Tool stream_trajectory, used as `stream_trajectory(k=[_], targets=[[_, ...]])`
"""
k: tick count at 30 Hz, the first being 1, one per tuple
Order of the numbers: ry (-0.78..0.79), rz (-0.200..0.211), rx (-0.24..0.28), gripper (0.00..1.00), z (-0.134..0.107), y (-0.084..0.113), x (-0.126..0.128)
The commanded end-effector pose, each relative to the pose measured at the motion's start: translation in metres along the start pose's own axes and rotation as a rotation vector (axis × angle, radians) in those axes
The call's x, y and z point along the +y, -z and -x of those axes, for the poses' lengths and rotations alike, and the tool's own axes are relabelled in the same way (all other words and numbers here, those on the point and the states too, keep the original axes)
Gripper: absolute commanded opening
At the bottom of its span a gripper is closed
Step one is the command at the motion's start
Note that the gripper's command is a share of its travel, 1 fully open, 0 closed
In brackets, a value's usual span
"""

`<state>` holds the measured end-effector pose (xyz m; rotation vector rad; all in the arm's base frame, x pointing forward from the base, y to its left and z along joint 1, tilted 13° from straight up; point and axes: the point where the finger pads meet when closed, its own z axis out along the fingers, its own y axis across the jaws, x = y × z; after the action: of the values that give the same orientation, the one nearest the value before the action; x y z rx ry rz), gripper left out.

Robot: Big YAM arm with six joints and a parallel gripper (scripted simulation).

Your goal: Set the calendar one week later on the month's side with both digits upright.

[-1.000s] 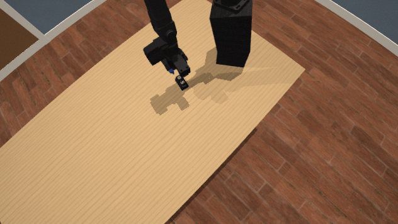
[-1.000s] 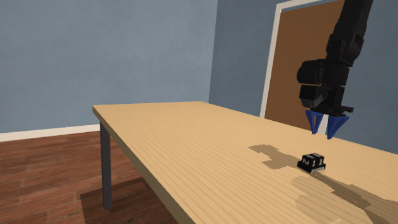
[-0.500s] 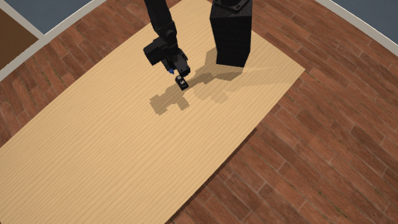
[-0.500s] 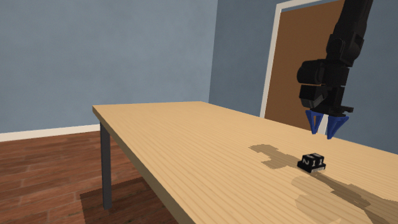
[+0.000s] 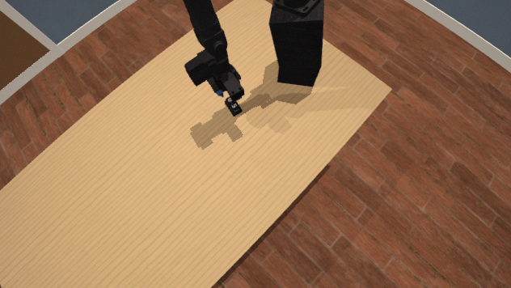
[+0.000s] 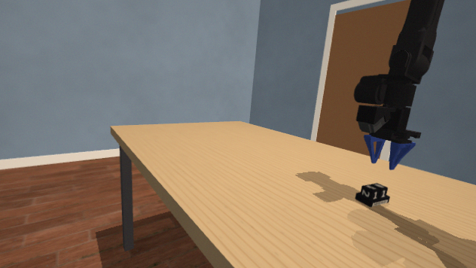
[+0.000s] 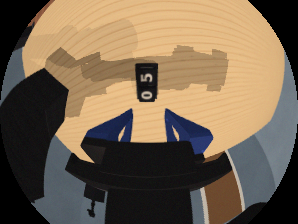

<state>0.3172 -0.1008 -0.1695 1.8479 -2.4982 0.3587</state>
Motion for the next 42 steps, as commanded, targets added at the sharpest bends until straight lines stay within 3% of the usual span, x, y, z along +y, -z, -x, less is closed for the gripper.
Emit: stream_trajectory(k=[1,22,42], targets=[[0.004,0.001,-0.003,0.46,-0.002,-0.008,0.0],[0.001,0.002,-0.003,0.46,-0.002,-0.037,0.001],[0.002,0.007,-0.003,0.46,-0.002,-0.046,0.003]])
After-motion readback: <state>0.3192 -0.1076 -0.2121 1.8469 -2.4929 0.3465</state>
